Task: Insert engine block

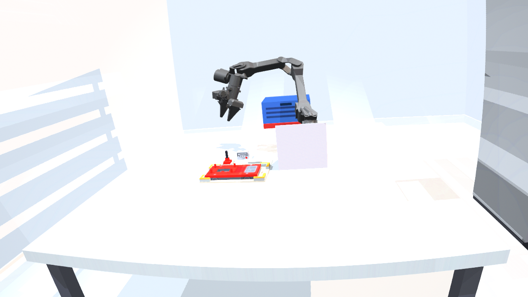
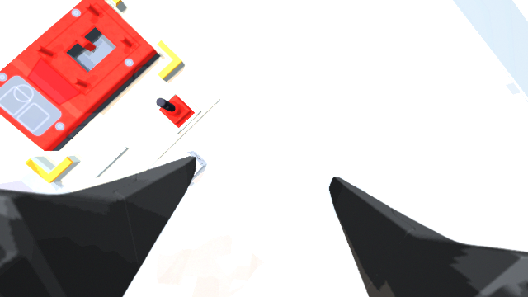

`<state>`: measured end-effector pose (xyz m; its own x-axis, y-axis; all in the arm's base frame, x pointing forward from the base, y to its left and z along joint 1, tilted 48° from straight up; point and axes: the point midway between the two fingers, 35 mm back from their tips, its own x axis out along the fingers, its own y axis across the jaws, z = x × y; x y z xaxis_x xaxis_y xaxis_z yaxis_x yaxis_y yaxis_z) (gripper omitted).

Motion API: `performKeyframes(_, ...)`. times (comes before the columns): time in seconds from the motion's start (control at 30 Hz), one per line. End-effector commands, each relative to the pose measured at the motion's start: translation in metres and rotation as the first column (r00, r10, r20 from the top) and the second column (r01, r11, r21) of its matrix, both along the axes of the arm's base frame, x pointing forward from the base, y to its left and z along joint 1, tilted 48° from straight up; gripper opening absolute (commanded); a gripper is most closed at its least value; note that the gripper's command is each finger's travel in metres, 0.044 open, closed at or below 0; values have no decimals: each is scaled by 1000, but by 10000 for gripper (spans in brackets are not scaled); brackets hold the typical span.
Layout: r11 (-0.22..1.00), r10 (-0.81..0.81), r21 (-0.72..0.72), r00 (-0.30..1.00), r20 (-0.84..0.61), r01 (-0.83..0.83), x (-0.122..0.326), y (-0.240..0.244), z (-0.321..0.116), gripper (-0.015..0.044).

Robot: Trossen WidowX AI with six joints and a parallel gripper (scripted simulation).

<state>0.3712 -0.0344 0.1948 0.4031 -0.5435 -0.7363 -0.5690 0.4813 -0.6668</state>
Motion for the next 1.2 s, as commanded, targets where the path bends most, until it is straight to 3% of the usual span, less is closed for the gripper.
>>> performKeyframes(0.0,996,53,-63,989,-141,-63,-11,2,-20,440)
performKeyframes(0.4,949,165,-162,865,-473,-269,-39,8,-52,440)
performKeyframes(0.8,855,208,-166,618,-758,-492,-65,13,-76,440)
performKeyframes(1.17,840,209,-158,580,-787,-518,-66,4,-84,440)
